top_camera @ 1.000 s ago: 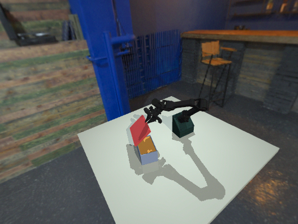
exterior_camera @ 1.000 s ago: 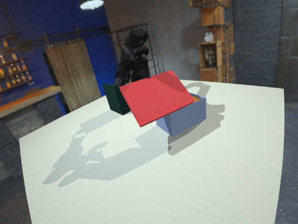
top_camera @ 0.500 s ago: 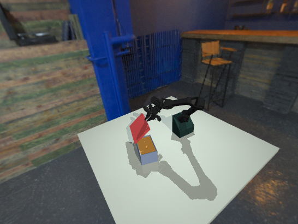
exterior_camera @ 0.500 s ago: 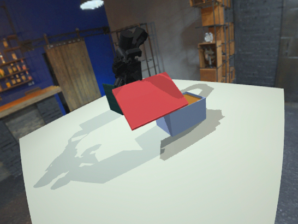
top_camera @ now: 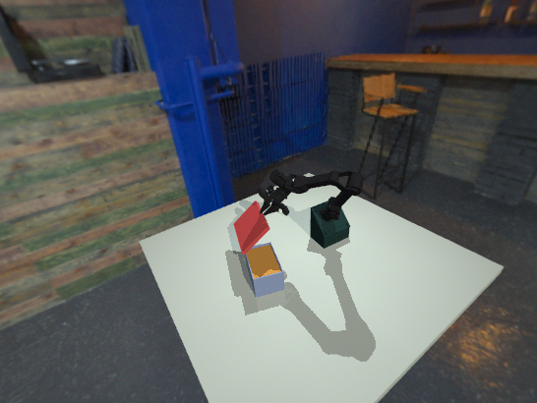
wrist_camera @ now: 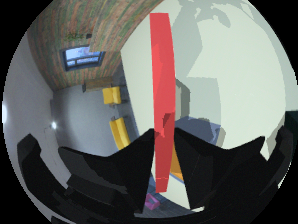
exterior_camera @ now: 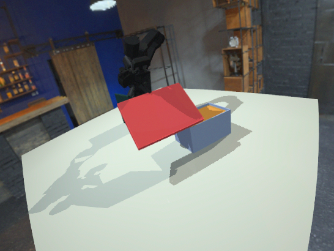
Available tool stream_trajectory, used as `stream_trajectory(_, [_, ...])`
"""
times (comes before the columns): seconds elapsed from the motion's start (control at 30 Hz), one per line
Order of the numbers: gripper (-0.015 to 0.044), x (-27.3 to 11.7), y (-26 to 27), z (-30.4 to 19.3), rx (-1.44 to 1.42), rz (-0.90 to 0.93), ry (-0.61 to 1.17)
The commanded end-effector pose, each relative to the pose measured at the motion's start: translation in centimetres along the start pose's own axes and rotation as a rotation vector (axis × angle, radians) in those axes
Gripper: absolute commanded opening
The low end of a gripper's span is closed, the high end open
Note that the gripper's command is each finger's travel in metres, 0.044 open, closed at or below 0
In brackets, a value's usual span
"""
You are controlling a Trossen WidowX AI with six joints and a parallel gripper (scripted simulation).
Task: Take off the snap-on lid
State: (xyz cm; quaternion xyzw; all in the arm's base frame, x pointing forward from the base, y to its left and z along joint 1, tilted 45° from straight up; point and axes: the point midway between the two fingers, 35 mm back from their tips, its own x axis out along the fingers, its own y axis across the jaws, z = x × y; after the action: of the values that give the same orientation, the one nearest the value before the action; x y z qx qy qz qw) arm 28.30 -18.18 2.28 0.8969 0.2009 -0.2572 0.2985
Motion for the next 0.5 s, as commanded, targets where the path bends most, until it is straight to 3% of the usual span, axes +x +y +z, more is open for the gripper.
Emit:
stream_trajectory(0.0, [0.0000,-0.2,0.4,0.9,-0.010,0.013,0.001])
stream_trajectory(0.47, [0.0000,-0.5,0.3,3.7,-0.011,0.014,0.000])
